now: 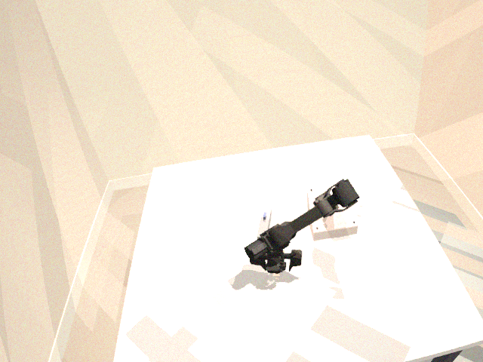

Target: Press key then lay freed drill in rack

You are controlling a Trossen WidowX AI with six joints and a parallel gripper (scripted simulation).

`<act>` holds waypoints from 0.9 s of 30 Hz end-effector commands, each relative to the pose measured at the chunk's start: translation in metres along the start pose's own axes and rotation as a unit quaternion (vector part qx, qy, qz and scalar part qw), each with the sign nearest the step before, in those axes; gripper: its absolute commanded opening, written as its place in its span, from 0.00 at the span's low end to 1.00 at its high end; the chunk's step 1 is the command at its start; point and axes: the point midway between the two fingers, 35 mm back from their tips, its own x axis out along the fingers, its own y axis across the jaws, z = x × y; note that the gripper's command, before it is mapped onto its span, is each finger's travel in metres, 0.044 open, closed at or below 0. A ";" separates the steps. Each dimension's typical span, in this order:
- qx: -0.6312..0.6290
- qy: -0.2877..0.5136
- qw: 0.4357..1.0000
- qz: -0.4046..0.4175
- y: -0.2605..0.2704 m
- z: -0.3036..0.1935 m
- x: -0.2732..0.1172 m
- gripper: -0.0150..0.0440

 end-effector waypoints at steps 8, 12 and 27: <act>-0.003 -0.002 1.000 -0.002 -0.001 0.001 -0.048 1.00; -0.003 -0.002 1.000 -0.003 -0.001 0.002 -0.065 1.00; 0.662 -0.066 0.746 0.032 -0.093 -0.097 -0.089 1.00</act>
